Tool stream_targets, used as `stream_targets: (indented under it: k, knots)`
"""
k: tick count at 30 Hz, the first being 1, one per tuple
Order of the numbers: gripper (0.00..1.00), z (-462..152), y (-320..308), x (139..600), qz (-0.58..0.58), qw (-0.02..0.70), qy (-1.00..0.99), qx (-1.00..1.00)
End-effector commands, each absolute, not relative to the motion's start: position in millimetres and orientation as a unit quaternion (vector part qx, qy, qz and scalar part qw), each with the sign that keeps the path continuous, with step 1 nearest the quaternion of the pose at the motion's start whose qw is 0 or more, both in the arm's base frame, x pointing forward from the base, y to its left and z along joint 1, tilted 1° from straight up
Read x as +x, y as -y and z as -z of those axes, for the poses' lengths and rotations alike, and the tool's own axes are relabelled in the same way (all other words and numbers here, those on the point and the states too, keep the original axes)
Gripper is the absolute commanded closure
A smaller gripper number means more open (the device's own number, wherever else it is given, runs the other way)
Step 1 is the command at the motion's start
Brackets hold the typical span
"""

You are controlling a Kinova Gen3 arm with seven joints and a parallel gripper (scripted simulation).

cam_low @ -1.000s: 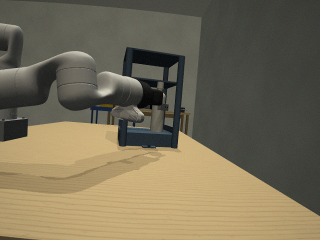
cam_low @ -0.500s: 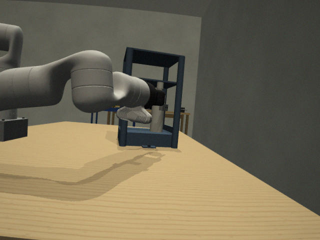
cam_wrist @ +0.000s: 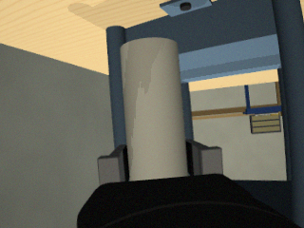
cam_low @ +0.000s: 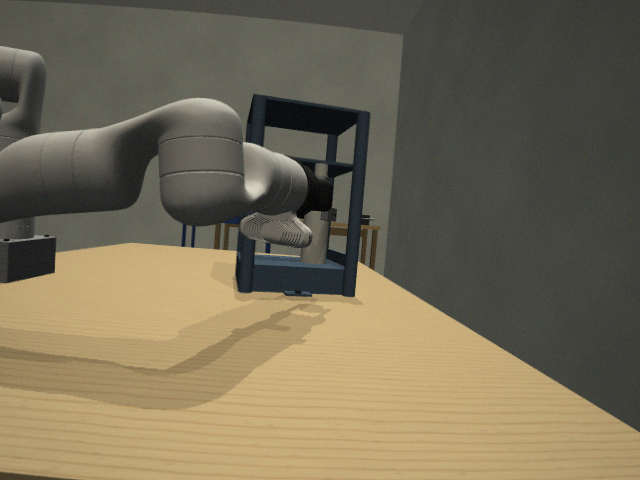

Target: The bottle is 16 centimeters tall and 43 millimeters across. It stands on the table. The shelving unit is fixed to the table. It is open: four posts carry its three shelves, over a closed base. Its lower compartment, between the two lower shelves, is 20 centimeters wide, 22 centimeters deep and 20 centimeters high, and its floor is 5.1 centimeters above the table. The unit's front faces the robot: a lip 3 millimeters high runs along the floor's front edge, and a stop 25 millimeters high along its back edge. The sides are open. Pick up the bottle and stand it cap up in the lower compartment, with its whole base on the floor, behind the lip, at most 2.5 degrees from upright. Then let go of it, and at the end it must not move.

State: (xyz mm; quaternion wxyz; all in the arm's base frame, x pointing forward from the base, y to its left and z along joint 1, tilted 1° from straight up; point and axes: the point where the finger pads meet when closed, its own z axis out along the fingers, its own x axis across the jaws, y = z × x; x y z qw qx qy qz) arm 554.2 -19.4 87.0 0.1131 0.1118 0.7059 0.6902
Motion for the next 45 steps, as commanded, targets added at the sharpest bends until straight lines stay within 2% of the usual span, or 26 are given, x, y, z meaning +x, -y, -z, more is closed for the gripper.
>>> stream_targets:
  k: [1, 21, 45]
  knots:
    - [1.00, -90.0, 19.8, 554.7, -0.690, 0.114, -0.707, 0.105]
    - [1.00, -90.3, 16.2, 555.2, -0.697, 0.058, -0.713, 0.049]
    - [1.00, -89.6, 16.1, 556.3, -0.698, 0.025, -0.715, 0.016]
